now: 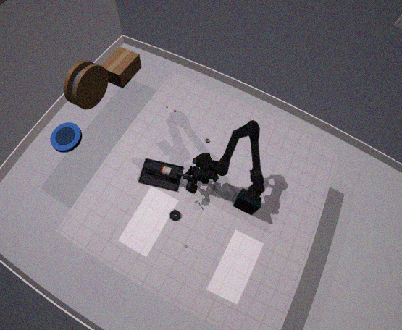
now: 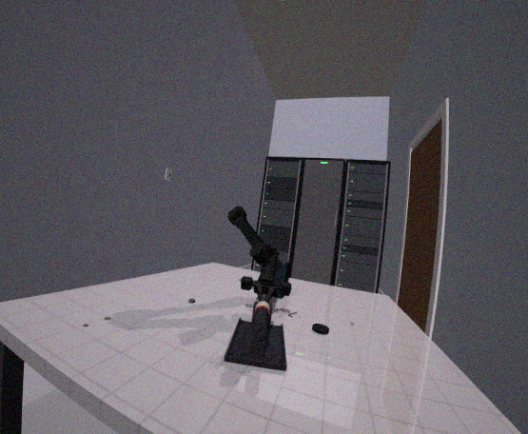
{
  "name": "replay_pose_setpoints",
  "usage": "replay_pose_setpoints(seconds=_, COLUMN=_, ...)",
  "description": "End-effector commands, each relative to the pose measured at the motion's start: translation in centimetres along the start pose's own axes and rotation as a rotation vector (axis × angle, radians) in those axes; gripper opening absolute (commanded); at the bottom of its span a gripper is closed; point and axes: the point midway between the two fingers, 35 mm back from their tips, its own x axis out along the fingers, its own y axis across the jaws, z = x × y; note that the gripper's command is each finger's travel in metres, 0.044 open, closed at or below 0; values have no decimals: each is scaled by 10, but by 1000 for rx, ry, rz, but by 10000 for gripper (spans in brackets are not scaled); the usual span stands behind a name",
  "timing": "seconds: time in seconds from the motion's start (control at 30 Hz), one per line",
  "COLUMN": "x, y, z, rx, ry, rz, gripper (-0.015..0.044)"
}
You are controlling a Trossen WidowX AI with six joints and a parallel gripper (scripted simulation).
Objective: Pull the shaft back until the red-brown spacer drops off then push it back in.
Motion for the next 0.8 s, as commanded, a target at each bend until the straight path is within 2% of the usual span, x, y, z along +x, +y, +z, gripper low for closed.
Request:
replay_pose_setpoints(seconds=0.0, x=-1, y=-1, z=1, rx=-4, ry=1, rz=-2, gripper=0)
replay_pose_setpoints(seconds=0.77, x=-3, y=-1, z=3, rx=-4, ry=0, rz=-2, gripper=0)
